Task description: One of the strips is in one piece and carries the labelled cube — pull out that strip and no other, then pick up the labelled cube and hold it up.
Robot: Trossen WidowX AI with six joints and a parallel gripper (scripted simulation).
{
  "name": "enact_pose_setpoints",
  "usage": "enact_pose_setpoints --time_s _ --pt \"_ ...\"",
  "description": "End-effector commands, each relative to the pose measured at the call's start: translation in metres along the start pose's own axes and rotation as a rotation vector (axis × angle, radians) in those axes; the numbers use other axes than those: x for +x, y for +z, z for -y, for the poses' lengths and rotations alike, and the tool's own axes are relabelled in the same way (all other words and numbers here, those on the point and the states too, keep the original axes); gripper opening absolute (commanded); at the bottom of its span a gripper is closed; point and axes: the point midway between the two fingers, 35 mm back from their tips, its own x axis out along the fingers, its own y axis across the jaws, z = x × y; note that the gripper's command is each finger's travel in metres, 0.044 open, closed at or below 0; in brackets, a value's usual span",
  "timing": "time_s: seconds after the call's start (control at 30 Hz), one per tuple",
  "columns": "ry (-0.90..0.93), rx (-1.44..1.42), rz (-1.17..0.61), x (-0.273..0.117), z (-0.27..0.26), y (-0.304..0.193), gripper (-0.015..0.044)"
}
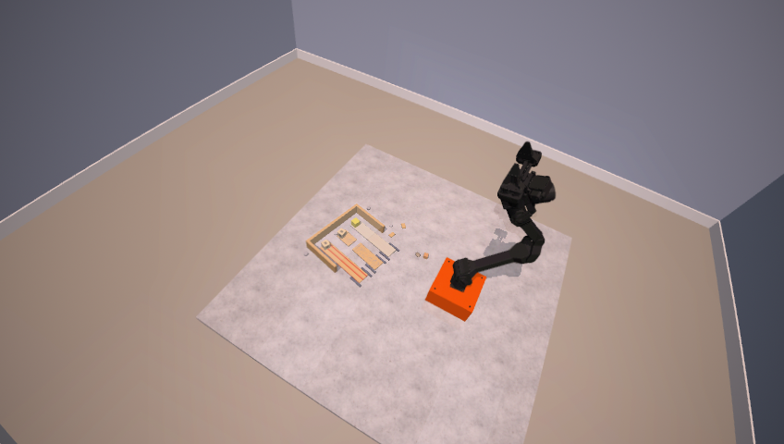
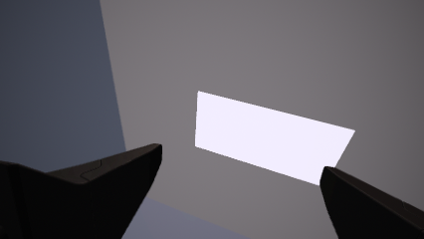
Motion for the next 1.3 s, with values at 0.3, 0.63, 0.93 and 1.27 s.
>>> enact_pose_setpoints --time_s 0.3,0.63,0.93,1.27 --pt "0.148 0.109 -0.56 -0.043 -0.096 -0.198 0.04" --pt "0.17 0.176 -1.011 -0.143 -0.136 -0.326 0.04" --pt "0.126 0.234 -1.442 -0.274 -0.153 -0.405 0.04" --pt "0.017 0.278 -1.852 -0.412 -0.154 -0.428 0.04"
